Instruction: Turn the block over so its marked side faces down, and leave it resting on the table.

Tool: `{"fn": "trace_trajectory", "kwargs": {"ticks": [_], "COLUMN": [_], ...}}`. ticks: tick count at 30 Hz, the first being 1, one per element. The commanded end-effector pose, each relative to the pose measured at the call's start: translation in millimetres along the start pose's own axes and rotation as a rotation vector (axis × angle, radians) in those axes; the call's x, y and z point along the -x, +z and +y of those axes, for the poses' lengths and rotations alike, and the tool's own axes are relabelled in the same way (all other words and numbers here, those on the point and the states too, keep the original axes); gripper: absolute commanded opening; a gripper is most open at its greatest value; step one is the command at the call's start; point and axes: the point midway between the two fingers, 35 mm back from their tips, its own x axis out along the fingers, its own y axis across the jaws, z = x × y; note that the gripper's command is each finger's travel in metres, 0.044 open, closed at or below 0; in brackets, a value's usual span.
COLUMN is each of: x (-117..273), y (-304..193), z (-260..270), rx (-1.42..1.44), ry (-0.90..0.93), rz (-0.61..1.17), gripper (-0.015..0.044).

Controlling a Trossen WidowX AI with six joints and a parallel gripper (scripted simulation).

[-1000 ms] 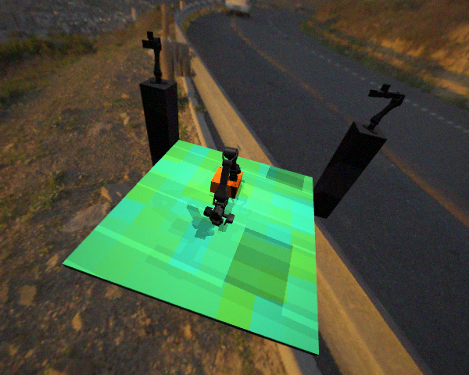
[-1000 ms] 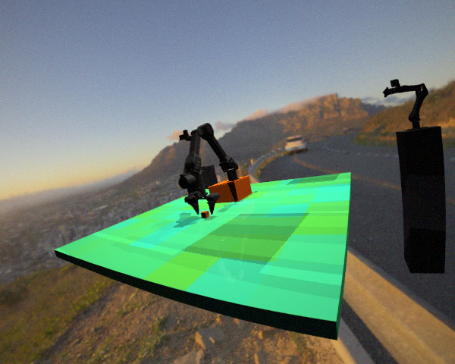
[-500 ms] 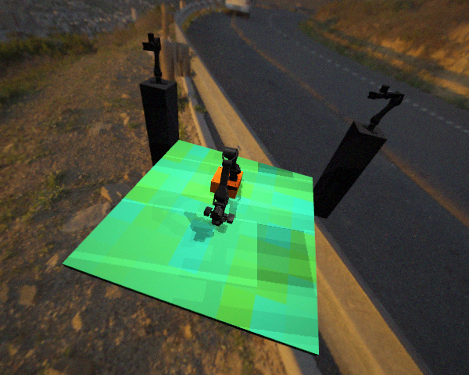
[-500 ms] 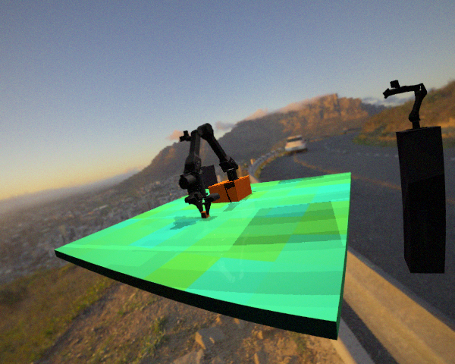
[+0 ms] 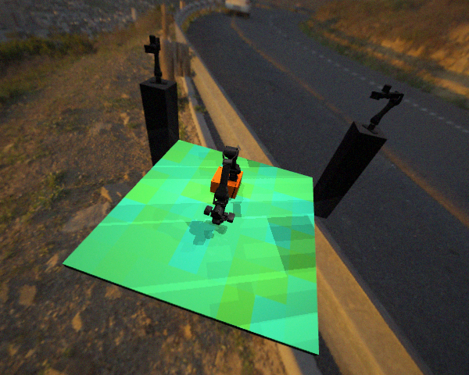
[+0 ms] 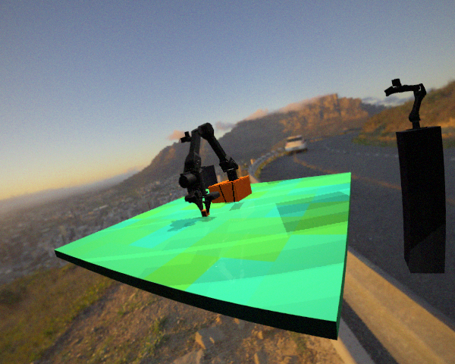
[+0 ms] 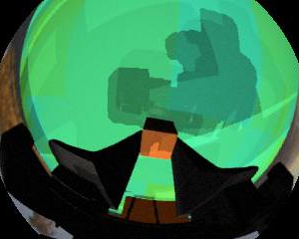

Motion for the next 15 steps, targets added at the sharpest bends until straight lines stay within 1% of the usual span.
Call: {"fn": "trace_trajectory", "kwargs": {"ticks": [1, 6, 15], "x": [21, 21, 11], "y": [3, 3, 5], "z": [1, 1, 1], "rx": [0.0, 0.0, 0.001], "ry": [0.005, 0.006, 0.007], "rz": [-0.013, -0.023, -0.166], "gripper": [0.0, 0.0, 0.0]}}
